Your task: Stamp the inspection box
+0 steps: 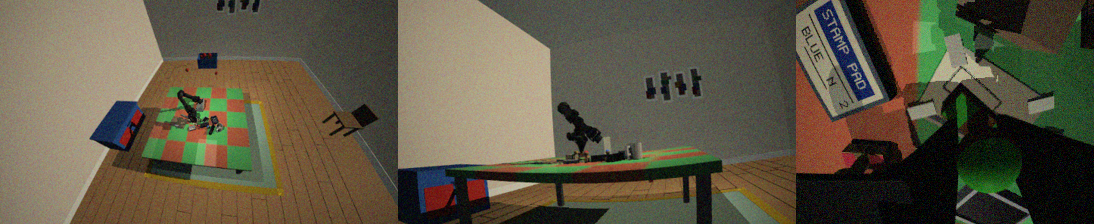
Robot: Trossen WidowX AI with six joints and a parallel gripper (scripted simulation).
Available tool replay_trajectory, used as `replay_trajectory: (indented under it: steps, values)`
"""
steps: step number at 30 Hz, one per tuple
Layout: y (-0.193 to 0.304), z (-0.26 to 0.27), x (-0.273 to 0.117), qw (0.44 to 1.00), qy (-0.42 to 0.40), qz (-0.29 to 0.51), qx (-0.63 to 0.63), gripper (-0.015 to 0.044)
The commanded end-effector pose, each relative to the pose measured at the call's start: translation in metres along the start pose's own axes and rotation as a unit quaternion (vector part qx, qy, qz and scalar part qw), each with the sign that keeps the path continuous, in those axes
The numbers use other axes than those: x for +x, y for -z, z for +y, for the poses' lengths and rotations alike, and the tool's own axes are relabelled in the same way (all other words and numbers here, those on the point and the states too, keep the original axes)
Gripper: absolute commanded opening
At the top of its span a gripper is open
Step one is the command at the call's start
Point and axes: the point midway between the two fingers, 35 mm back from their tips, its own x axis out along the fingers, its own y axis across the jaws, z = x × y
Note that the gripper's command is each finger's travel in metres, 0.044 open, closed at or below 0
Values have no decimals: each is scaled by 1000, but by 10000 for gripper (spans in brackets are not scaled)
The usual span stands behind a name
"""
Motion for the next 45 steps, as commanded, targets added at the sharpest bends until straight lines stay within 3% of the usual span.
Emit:
replay_trajectory:
  steps: [1, 45]
  values:
    - [0, -1, 4, 1000, 1, -3, -4, 0]
    - [-1, -4, 26, 1000, 1, -6, -4, 0]
